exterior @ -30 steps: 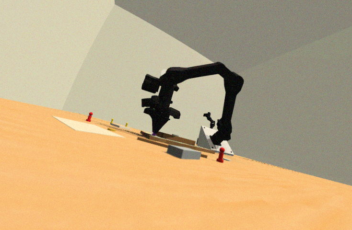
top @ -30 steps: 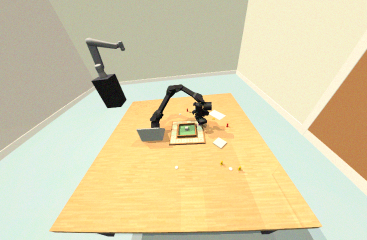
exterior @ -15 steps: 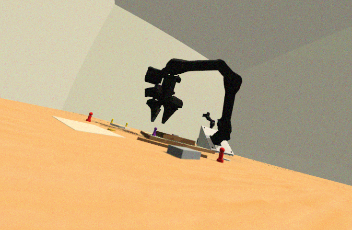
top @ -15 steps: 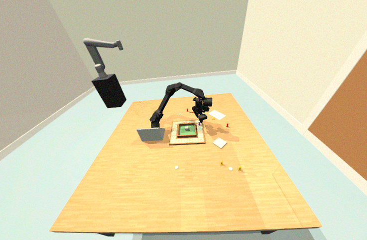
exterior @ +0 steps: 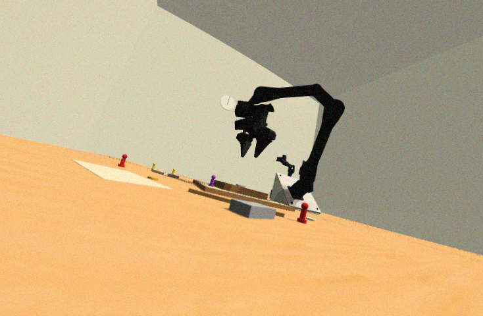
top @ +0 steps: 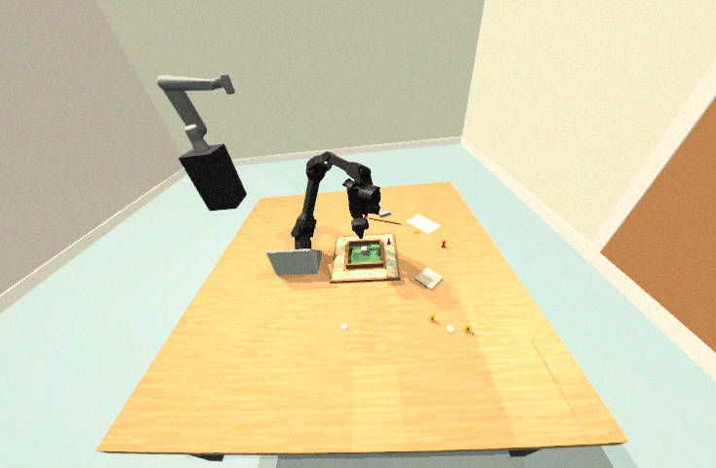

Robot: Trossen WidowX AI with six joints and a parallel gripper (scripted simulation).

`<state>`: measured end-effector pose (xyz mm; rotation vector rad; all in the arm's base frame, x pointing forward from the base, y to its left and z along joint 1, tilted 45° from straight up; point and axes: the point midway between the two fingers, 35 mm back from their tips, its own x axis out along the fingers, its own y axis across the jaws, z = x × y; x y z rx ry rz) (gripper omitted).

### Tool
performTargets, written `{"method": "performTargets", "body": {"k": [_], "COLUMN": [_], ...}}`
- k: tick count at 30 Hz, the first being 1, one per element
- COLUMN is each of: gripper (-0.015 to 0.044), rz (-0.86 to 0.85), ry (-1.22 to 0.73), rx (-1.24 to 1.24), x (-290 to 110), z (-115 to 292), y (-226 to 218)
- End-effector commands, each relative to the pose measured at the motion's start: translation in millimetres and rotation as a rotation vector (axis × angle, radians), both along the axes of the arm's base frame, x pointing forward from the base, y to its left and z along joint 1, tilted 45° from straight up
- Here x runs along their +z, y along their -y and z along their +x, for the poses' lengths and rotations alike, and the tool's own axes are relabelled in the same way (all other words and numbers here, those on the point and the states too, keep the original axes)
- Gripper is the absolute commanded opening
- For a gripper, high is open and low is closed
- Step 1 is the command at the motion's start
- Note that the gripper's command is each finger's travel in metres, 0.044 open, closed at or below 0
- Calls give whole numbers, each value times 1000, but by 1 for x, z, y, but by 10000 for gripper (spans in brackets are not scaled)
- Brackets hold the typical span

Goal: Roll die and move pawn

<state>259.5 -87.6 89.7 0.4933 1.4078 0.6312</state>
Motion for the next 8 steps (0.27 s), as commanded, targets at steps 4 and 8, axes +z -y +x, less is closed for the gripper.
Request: {"method": "performTargets", "body": {"k": [4,8], "gripper": [440,440], "rz": [4,4], "ry": [-16,-16], "rx": [-14,-14], "x": [1,1], "z": [-16,-16], "y": [4,4]}}
